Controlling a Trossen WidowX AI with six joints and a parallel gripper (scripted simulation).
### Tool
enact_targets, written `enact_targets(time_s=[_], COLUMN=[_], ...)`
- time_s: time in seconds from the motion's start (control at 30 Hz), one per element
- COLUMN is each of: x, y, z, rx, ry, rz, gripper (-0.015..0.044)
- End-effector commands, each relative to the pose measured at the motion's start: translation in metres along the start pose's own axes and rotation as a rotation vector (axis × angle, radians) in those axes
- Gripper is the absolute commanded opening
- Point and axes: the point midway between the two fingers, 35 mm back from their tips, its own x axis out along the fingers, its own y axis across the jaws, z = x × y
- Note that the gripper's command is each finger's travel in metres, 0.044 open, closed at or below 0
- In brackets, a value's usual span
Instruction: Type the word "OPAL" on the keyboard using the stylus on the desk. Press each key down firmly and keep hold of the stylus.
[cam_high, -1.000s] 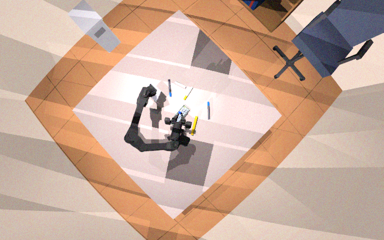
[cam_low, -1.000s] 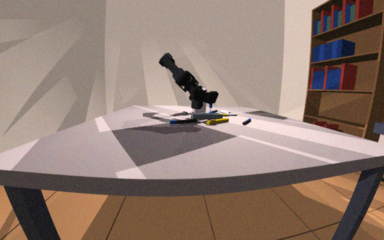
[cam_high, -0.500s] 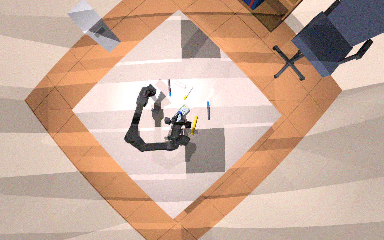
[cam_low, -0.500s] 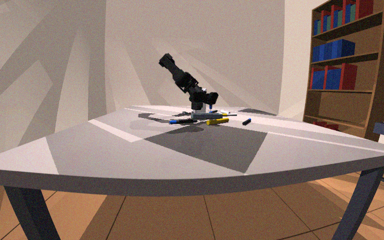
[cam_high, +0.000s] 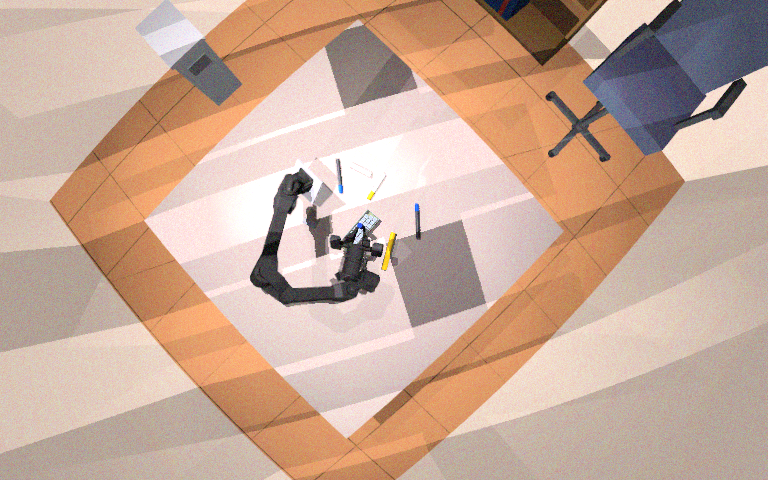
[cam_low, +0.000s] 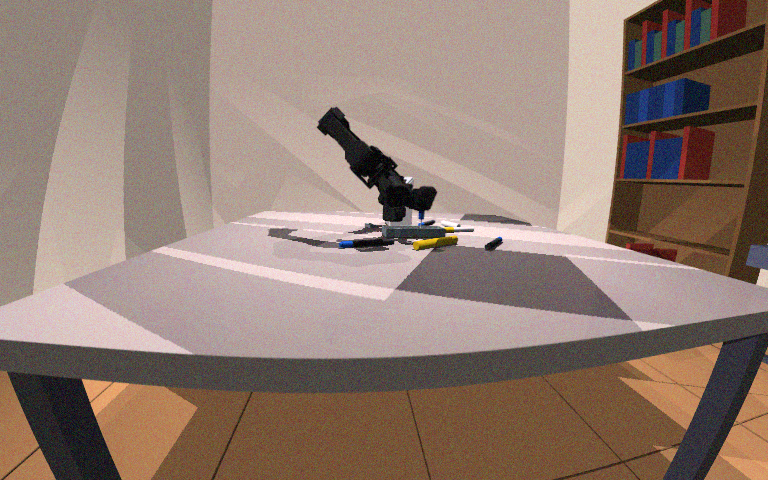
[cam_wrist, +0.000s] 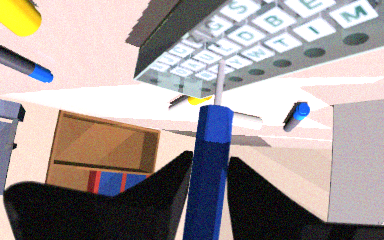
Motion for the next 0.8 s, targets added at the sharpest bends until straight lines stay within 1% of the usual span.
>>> enact_targets(time_s=[0.0, 0.77], x=[0.0007, 0.0037], y=[-0.0003, -0.0004], z=[0.0029, 0.0082], rx=[-0.001, -0.001], ry=[-0.005, -0.005], rz=[0.0, 0.0], gripper=[0.0081, 0.0081])
